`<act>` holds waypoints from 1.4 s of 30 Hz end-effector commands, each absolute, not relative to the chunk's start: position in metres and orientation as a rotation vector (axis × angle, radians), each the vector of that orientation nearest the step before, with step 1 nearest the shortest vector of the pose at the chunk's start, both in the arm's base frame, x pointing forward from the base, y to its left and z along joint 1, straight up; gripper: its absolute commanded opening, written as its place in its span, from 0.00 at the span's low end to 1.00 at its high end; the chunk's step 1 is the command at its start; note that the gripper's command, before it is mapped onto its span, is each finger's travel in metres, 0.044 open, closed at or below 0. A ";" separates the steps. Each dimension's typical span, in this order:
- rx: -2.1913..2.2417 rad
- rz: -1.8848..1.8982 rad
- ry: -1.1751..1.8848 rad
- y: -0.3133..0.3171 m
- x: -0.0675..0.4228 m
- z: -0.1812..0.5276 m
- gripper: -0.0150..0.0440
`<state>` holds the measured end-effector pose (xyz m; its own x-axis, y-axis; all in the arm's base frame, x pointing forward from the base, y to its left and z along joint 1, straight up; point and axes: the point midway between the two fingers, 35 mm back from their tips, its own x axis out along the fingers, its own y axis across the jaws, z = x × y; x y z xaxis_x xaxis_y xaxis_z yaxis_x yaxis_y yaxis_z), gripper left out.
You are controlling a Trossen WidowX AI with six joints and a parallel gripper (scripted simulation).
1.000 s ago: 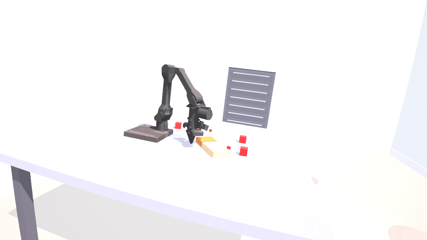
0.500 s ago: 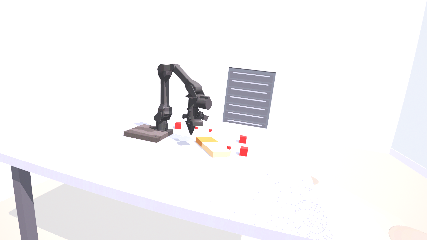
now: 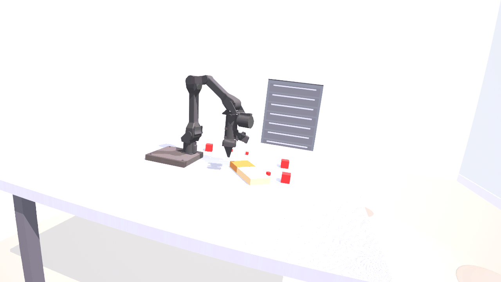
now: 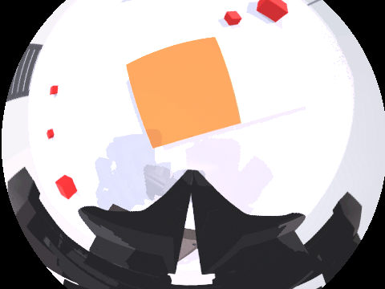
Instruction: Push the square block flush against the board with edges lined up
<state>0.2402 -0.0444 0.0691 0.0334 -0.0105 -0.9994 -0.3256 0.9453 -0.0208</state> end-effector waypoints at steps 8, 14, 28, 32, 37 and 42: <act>0.016 -0.027 1.543 -0.016 0.248 0.070 0.25; 0.183 -0.186 1.537 0.001 0.251 0.070 0.25; 0.569 -0.558 1.475 0.043 0.252 0.070 0.25; 0.660 -0.646 1.451 0.053 0.252 0.071 0.25; 0.664 -0.651 1.450 0.053 0.252 0.067 0.25; 0.664 -0.651 1.450 0.053 0.252 0.015 0.25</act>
<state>0.2604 0.0545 0.0402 0.0552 0.0058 -0.9985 0.7424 0.6684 0.0449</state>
